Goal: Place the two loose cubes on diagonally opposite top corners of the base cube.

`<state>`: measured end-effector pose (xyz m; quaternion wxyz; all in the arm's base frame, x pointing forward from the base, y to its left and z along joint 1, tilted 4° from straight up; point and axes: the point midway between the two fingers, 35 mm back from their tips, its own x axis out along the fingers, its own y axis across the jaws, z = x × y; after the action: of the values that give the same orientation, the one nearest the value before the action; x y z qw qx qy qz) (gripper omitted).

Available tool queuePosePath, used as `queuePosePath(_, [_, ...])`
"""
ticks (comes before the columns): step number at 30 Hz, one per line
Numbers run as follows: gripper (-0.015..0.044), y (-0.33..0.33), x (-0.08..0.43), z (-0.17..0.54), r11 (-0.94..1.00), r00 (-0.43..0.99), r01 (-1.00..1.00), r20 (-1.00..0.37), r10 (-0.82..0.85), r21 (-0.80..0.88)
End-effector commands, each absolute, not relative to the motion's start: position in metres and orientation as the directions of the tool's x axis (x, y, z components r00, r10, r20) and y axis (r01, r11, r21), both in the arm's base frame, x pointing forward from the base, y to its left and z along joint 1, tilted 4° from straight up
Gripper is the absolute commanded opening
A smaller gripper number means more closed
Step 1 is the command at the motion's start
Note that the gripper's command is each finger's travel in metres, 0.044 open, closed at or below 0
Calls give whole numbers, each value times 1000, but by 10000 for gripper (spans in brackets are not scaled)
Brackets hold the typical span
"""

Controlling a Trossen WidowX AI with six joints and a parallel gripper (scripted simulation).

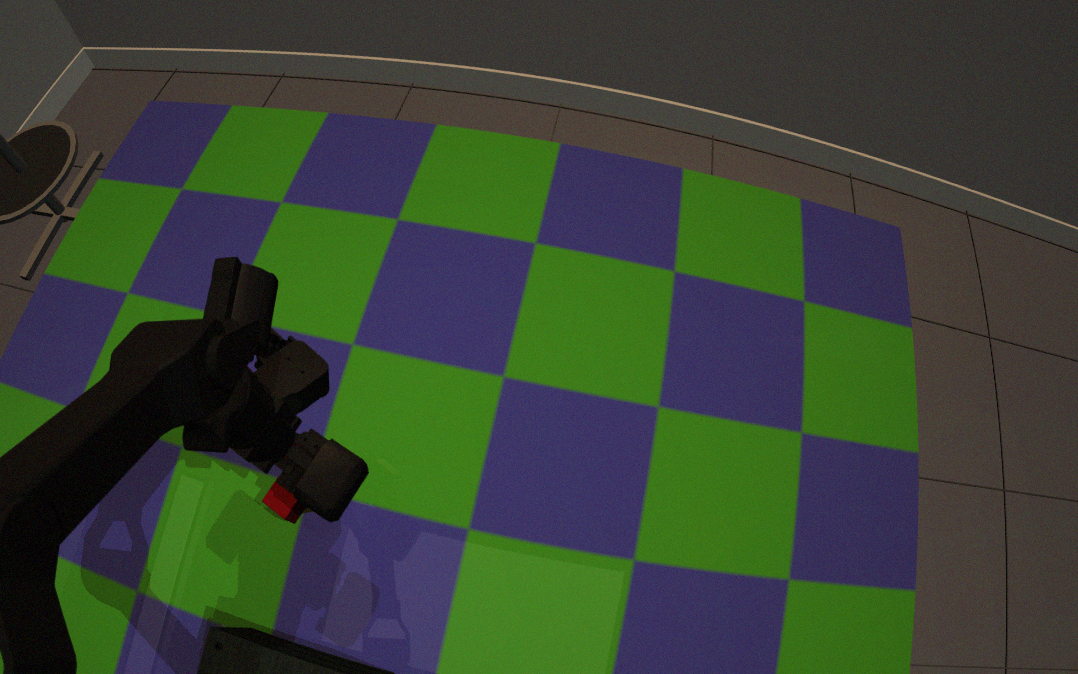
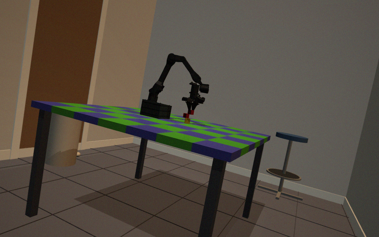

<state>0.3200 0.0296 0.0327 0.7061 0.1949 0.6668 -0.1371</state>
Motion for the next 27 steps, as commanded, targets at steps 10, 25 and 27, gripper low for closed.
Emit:
queuePosePath(10, [105,31,321,3,887,62,453,-996,63,84])
queuePosePath(25, [105,31,321,3,888,62,453,-996,63,84])
queuePosePath(27, [105,31,321,3,888,62,453,-996,63,84])
